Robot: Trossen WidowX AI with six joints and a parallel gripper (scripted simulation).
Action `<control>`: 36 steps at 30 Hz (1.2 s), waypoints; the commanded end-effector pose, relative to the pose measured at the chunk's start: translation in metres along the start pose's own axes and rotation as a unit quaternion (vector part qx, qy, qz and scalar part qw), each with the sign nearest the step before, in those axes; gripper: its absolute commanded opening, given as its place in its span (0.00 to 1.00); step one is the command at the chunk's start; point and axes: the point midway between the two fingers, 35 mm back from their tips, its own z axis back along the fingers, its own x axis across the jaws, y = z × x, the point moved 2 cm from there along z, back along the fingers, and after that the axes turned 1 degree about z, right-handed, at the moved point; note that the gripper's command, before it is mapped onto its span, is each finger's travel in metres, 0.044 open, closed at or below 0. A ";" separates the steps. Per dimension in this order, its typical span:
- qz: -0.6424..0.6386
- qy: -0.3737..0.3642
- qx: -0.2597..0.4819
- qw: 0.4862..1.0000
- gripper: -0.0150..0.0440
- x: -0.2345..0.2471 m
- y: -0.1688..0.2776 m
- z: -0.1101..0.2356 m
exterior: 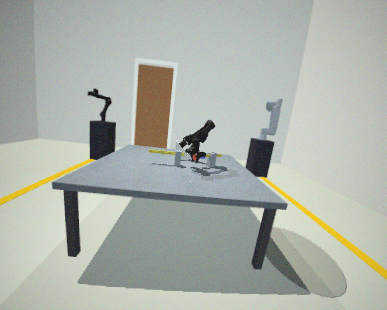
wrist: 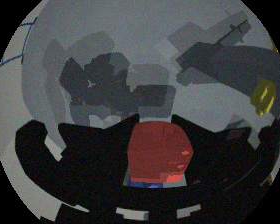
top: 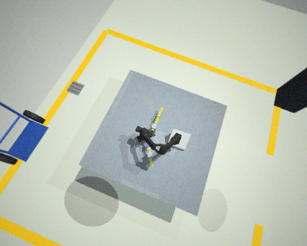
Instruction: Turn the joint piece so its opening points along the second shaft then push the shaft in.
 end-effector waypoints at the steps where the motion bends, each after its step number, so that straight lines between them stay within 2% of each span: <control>1: 0.000 0.000 0.000 1.000 0.25 0.000 0.000 0.000; 7: -0.006 -0.001 -0.002 1.000 0.25 -0.001 0.000 0.000; 36: -0.233 -0.007 -0.061 0.970 0.25 -0.021 0.007 0.005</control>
